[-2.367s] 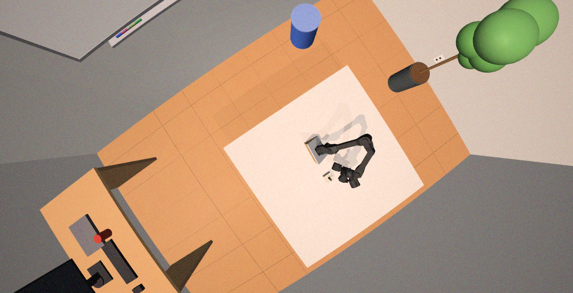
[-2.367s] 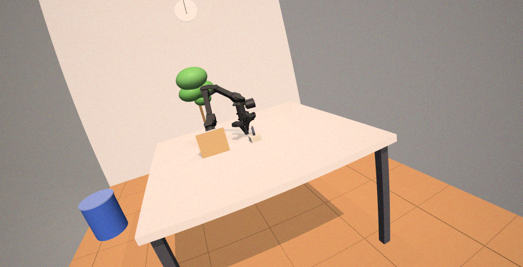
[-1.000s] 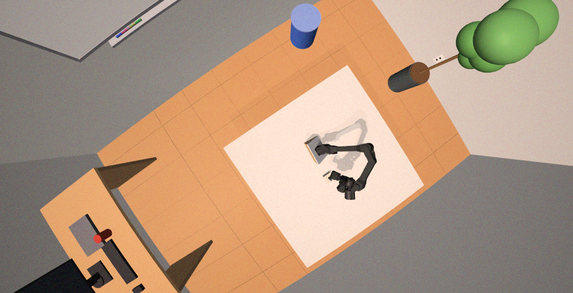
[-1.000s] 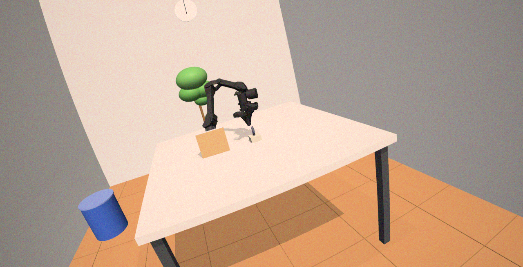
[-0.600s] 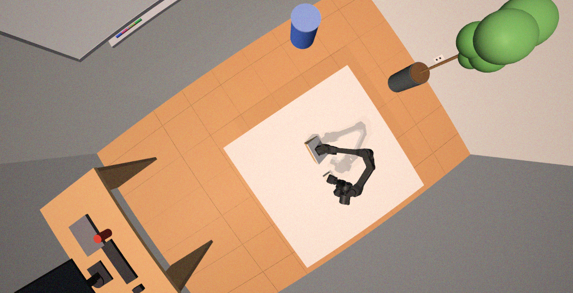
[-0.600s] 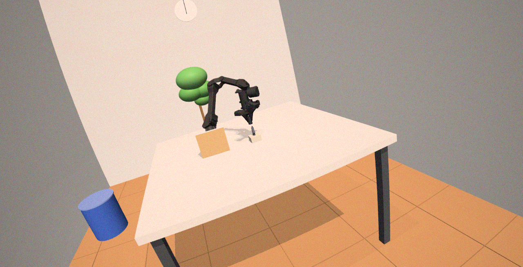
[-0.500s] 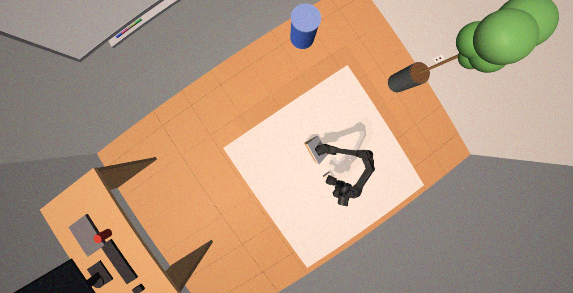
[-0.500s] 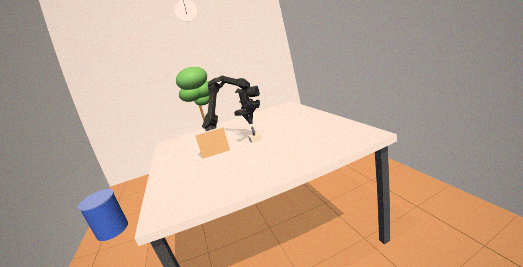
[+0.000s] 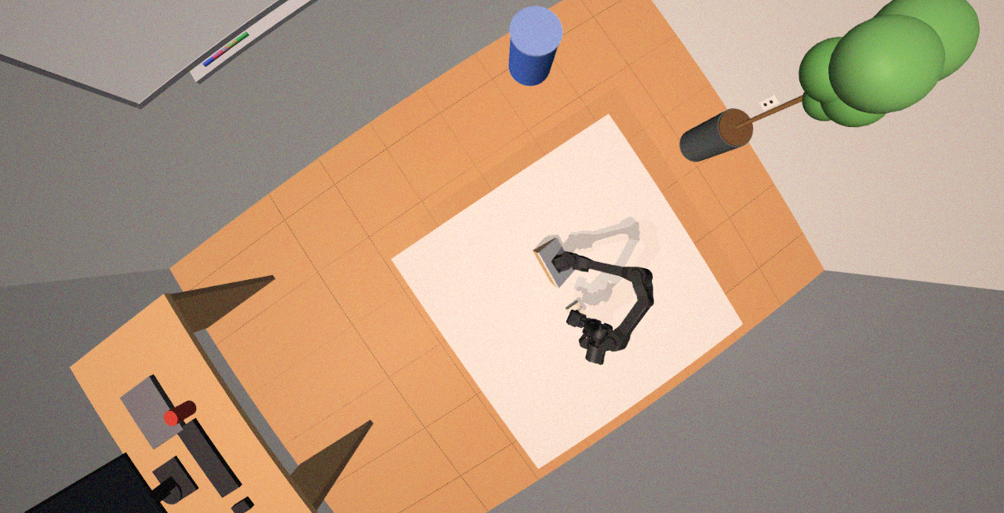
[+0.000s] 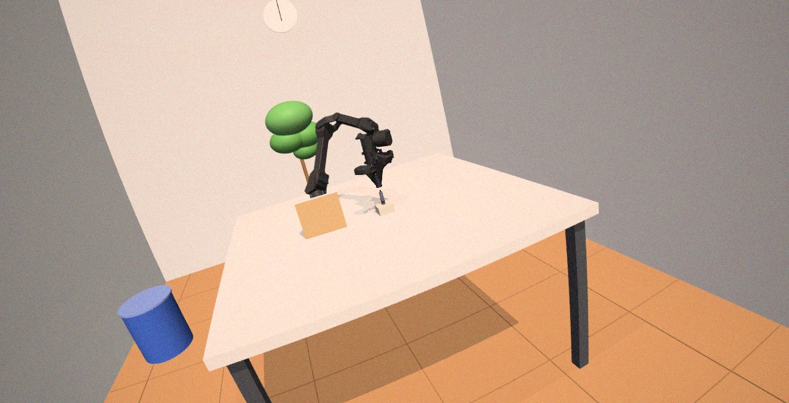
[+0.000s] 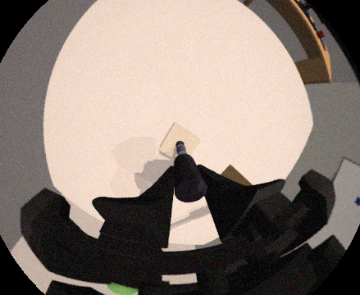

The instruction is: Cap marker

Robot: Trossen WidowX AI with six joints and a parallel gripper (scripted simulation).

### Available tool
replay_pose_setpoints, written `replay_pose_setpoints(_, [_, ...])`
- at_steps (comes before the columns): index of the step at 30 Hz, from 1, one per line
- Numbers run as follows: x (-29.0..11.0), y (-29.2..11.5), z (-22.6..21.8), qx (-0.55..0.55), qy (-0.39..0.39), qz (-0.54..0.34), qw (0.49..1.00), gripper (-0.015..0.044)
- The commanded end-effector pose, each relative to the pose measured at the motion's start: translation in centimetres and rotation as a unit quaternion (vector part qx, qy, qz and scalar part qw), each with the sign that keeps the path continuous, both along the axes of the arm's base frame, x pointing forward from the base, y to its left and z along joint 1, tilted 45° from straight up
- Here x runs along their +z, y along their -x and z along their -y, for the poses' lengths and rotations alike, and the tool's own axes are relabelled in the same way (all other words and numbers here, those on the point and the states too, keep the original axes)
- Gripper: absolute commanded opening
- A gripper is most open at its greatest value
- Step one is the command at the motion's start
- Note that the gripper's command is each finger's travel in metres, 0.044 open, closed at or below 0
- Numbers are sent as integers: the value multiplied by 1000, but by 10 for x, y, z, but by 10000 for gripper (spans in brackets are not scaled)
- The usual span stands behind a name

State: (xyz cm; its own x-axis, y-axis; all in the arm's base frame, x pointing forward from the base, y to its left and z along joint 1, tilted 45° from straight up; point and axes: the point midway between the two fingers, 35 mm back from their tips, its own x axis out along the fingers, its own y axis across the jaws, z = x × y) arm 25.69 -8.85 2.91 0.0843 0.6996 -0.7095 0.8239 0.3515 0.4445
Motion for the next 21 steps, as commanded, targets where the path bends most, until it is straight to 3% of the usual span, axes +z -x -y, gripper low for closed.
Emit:
replay_pose_setpoints(1, [-3,0,-2,1,0,0,1000,0])
replay_pose_setpoints(21, [-26,-4,-24,0,0,0,1000,0])
